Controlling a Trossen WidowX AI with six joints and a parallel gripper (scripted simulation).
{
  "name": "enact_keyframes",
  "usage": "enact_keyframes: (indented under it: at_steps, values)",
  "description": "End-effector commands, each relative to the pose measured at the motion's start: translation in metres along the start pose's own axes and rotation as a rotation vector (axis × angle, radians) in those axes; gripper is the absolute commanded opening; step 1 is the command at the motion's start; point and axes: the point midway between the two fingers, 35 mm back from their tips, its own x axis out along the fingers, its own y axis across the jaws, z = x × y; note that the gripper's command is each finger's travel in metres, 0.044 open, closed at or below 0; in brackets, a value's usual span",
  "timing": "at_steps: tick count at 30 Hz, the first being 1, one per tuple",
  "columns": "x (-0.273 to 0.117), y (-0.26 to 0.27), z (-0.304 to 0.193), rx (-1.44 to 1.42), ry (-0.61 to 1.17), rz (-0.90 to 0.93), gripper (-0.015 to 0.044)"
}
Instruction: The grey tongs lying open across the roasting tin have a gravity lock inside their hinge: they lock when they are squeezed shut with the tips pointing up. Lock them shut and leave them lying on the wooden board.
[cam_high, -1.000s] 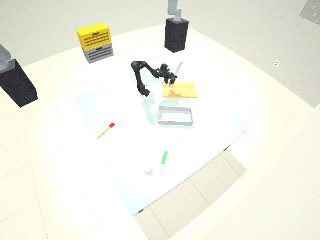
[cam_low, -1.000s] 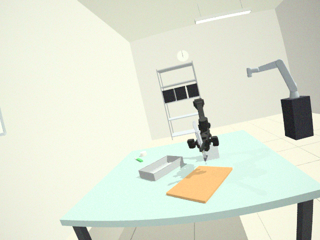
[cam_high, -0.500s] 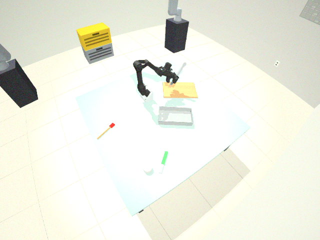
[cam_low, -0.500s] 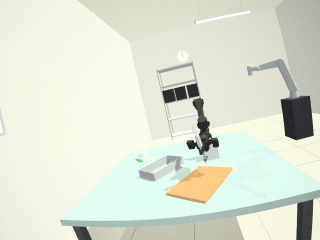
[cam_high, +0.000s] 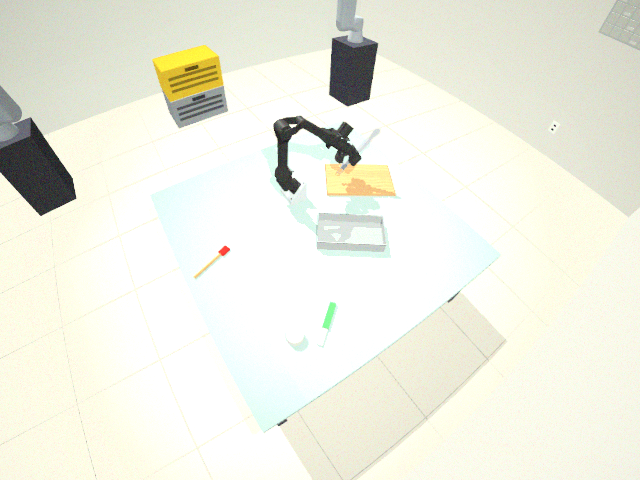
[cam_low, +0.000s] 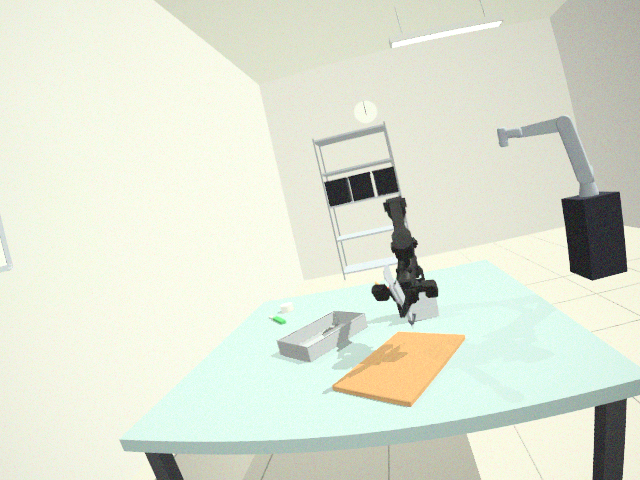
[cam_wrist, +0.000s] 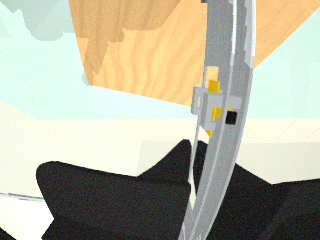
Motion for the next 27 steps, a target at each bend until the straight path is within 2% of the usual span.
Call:
enact_keyframes:
  at_steps: [1, 27]
  values:
    - [0.005, -0.002, -0.004, 0.005, -0.045, -0.005, -0.015]
    - [0.019, -0.001, -0.002, 0.006, -0.391, -0.01, -0.015]
